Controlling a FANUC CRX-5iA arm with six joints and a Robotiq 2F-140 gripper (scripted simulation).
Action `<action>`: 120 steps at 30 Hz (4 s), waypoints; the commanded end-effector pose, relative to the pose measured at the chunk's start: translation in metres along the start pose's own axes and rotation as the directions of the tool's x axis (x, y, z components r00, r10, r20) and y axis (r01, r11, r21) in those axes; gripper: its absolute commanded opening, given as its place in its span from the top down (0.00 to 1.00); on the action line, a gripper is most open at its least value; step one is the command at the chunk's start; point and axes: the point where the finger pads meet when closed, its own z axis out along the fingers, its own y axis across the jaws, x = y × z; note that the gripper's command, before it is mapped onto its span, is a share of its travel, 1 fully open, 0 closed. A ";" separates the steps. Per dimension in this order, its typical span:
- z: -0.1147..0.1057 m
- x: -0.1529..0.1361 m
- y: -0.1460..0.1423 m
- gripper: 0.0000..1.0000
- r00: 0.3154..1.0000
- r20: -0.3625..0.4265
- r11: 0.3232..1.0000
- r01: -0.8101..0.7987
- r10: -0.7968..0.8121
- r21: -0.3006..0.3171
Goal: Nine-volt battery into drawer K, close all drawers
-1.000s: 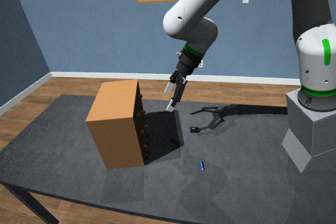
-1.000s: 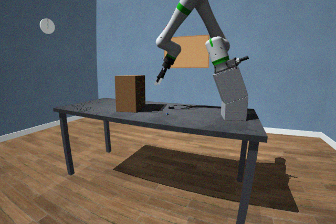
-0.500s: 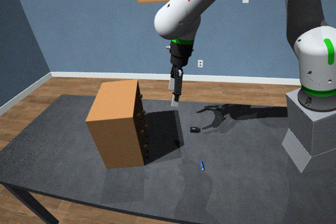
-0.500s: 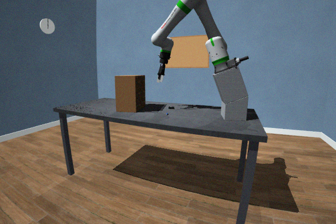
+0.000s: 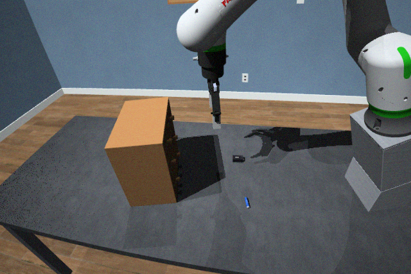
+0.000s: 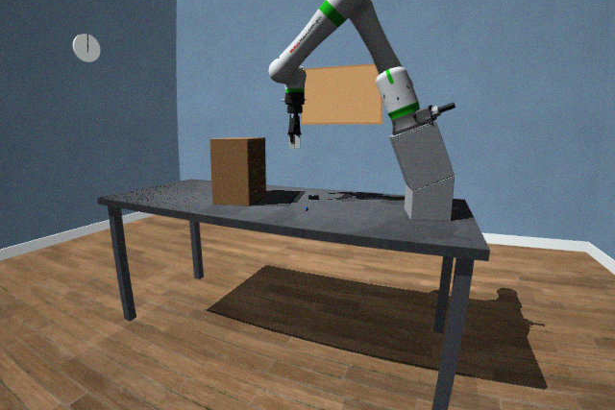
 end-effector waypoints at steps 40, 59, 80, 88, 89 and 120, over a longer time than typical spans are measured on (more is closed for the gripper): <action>0.000 0.004 0.014 0.00 1.000 -0.004 1.000 0.000 0.000 0.000; -0.001 0.033 0.132 0.00 1.000 -0.004 1.000 0.000 0.000 0.000; 0.072 -0.020 0.163 0.00 0.968 0.250 0.998 0.021 -0.005 -0.061; 0.106 -0.056 0.162 0.00 0.867 0.498 0.998 0.021 0.012 -0.061; 0.108 -0.060 0.159 0.00 0.841 0.540 0.998 0.019 0.013 -0.053; 0.151 -0.066 0.139 0.00 0.710 0.705 1.000 0.000 0.000 0.000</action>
